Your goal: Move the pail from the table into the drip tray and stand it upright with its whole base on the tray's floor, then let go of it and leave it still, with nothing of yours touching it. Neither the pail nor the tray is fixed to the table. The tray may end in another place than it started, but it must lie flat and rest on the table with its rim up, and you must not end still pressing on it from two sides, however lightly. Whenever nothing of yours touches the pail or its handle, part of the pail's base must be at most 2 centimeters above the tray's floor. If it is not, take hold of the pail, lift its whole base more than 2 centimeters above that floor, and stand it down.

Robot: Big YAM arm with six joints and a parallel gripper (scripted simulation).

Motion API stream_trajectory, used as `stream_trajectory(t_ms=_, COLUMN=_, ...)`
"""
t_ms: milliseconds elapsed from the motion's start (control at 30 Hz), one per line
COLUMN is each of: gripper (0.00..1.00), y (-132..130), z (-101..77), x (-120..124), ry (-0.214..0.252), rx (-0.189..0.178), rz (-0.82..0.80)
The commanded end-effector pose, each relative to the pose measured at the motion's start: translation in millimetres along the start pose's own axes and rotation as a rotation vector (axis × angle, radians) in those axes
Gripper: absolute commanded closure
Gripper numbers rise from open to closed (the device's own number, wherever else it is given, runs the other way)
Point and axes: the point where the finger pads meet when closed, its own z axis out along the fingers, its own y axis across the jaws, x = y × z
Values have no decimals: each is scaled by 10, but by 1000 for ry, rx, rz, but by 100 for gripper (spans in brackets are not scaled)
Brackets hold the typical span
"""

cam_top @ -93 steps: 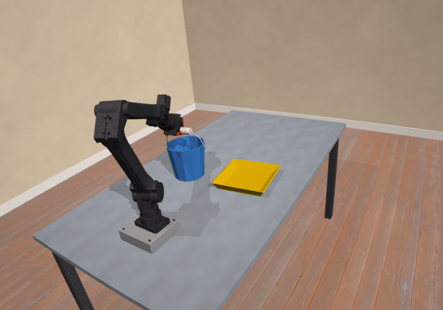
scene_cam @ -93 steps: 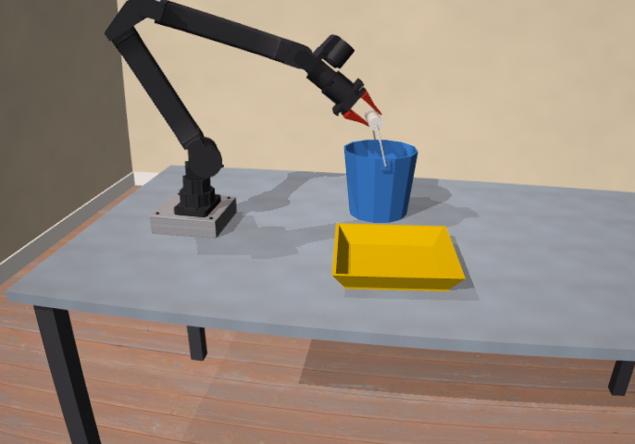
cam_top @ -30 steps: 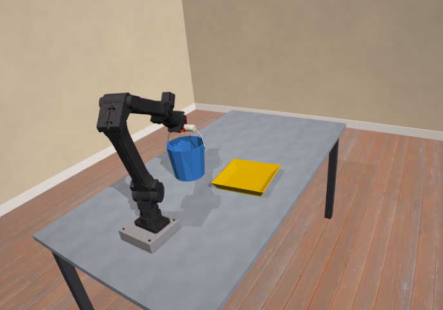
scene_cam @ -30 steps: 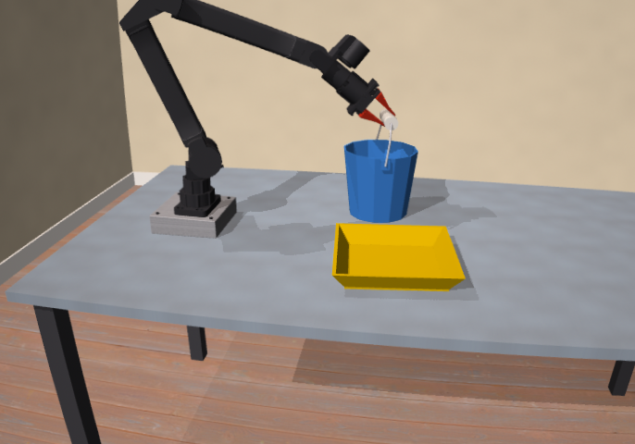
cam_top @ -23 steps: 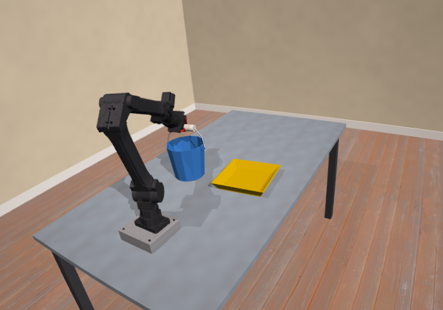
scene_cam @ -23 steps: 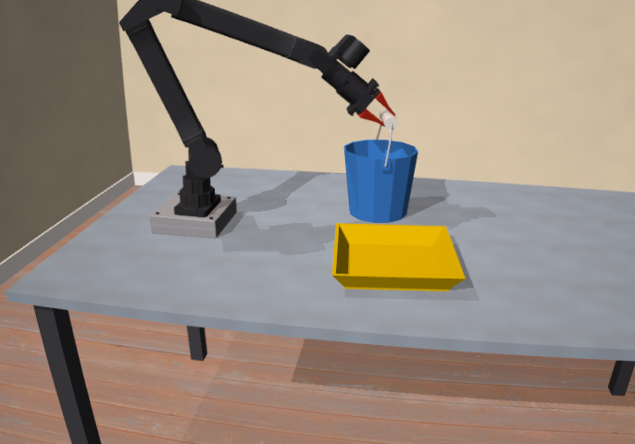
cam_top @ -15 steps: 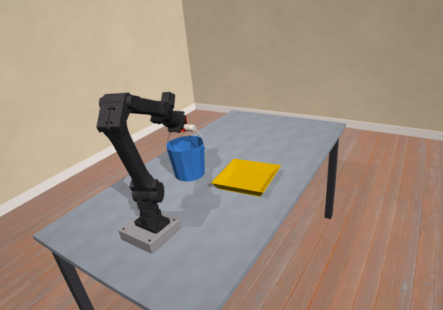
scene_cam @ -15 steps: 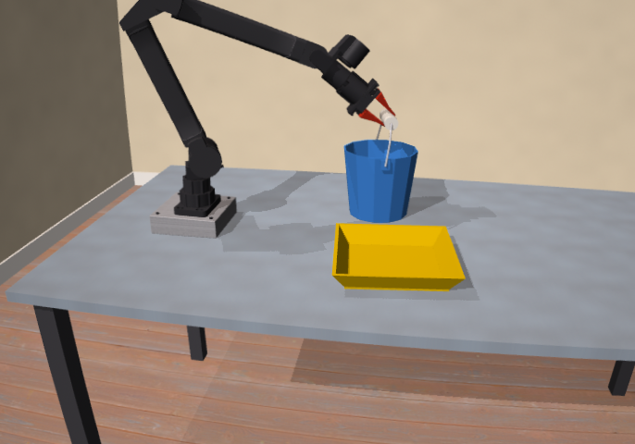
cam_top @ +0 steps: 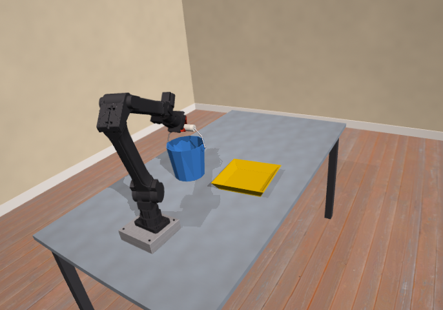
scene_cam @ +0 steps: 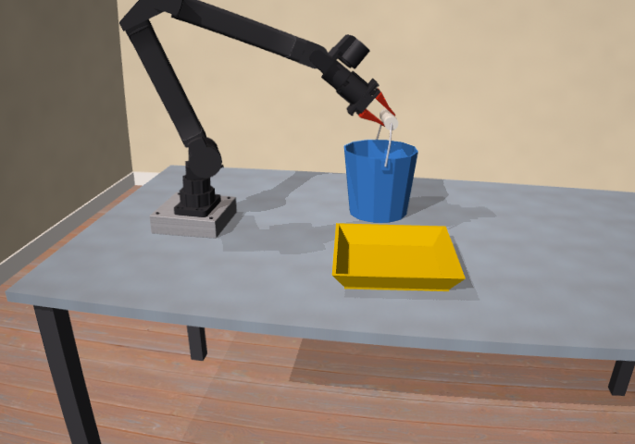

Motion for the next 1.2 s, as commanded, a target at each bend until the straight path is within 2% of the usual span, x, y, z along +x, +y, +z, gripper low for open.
stream_trajectory(t_ms=0, gripper=77, y=-300, z=-83, x=-1, ry=-4, rx=61, rz=17)
stream_trajectory(t_ms=367, gripper=77, y=-431, z=-207, x=0, ry=-3, rx=109, rz=16)
stream_trajectory(t_ms=1167, gripper=77, y=-567, z=-335, x=-11, ry=-9, rx=161, rz=15)
